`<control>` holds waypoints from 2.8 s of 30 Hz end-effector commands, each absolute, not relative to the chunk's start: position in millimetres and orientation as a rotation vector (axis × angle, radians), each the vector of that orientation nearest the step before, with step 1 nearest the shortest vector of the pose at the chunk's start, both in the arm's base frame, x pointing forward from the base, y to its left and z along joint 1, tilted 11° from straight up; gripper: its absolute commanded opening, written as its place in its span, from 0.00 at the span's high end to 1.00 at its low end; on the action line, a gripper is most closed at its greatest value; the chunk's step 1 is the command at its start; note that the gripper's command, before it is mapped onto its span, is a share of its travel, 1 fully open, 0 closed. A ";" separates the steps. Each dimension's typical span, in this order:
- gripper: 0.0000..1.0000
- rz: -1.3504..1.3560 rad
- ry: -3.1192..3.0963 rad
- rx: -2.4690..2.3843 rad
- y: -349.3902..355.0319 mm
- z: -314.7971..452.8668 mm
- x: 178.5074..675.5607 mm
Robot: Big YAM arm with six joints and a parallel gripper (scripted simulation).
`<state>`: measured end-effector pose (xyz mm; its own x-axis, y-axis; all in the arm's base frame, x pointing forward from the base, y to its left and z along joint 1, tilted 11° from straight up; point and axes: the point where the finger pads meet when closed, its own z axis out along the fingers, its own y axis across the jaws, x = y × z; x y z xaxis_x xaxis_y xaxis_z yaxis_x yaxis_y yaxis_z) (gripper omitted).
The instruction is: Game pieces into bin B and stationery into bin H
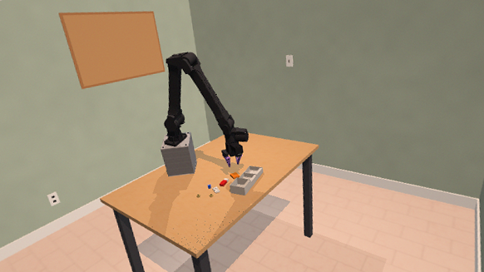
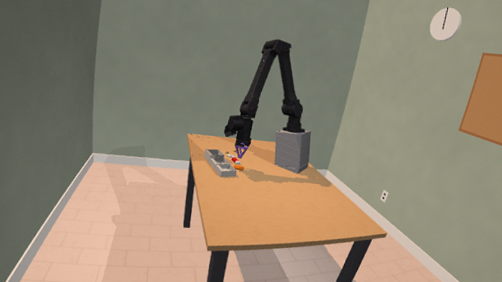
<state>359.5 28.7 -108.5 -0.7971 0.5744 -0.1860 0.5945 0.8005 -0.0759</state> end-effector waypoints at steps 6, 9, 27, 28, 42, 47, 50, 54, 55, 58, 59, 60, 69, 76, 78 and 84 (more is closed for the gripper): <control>0.47 -0.196 2.837 0.930 32.3 -106.9 358.6; 0.47 -0.193 2.833 0.929 32.6 -105.4 358.5; 0.47 -0.183 2.825 0.921 34.9 -98.5 359.6; 0.47 -0.180 2.821 0.921 34.6 -98.3 360.7; 0.47 -0.160 2.799 0.918 38.1 -90.0 381.1; 0.47 -0.159 2.798 0.918 38.3 -89.5 382.2; 0.47 -0.171 2.810 0.922 33.8 -105.9 379.8; 0.47 -0.182 2.819 0.926 24.6 -124.0 374.2; 0.47 -0.186 2.824 0.927 23.3 -128.9 370.6; 0.47 -0.195 2.836 0.929 19.6 -143.1 360.9; 0.47 -0.196 2.837 0.929 18.7 -147.2 359.8; 0.47 -0.196 2.837 0.929 18.7 -147.2 359.8; 0.47 -0.180 2.818 0.925 17.2 -163.6 374.6; 0.47 -0.197 2.838 0.927 17.4 -164.0 373.1; 0.47 -0.197 2.838 0.927 17.4 -164.0 373.1; 0.47 -0.197 2.837 0.930 14.6 -166.9 362.1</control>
